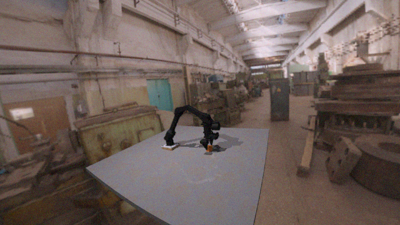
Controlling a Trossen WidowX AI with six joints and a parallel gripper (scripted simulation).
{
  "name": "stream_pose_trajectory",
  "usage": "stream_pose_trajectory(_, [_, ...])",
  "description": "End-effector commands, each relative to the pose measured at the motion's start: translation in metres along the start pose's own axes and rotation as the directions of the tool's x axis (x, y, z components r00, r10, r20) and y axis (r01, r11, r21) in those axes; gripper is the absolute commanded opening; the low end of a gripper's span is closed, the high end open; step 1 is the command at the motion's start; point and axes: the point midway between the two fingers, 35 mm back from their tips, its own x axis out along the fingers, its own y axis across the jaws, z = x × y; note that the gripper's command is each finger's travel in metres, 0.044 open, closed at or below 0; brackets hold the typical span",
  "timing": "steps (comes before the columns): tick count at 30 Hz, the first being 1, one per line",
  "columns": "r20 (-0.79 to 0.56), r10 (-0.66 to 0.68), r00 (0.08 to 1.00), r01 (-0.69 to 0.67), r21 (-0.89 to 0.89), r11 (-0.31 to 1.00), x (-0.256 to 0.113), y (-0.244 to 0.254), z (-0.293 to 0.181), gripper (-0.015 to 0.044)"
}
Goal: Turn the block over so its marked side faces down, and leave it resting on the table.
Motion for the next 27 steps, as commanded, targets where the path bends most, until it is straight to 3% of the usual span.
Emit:
stream_pose_trajectory(1, [-0.003,0.004,1.0,-0.004,0.005,1.0,0.0048,0.0005,-0.001,0.044])
stream_pose_trajectory(11, [-0.003,0.004,1.0,-0.004,0.005,1.0,0.0048,0.0005,-0.001,0.0177])
stream_pose_trajectory(27, [-0.003,0.004,1.0,-0.004,0.005,1.0,0.0048,0.0005,-0.001,0.0071])
